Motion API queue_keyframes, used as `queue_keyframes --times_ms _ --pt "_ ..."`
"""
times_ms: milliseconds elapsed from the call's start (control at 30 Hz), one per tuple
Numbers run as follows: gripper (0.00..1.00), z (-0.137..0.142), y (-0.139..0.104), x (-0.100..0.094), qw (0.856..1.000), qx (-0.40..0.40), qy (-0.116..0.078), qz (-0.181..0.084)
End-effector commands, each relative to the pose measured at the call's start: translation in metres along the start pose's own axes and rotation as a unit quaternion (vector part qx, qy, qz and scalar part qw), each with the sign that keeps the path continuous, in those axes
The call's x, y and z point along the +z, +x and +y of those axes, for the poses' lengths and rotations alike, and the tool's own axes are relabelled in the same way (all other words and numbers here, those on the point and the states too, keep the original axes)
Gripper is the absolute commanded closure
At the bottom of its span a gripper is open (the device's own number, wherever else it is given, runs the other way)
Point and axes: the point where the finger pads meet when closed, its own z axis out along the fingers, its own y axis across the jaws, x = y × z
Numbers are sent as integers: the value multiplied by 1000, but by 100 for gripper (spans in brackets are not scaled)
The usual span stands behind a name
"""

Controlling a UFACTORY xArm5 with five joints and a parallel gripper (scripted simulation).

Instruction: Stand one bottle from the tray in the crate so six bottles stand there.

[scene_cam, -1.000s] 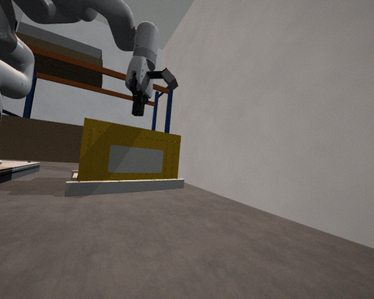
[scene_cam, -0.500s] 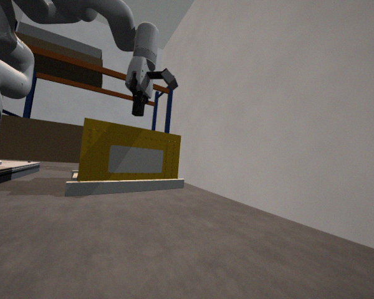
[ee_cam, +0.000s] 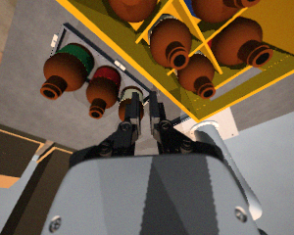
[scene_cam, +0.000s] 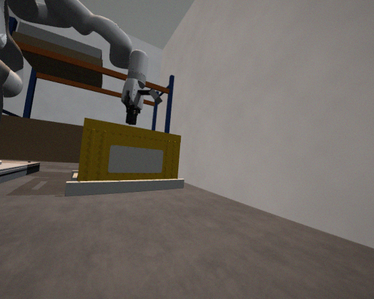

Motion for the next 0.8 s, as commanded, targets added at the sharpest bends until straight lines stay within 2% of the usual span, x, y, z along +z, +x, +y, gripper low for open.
queue_keyframes --times_ms 0,200,767 --pt "35 -55 -44 -2 1000 5 4 3" --pt "35 -100 -81 -3 1000 5 4 3" --pt "35 -100 -81 -3 1000 5 4 3"
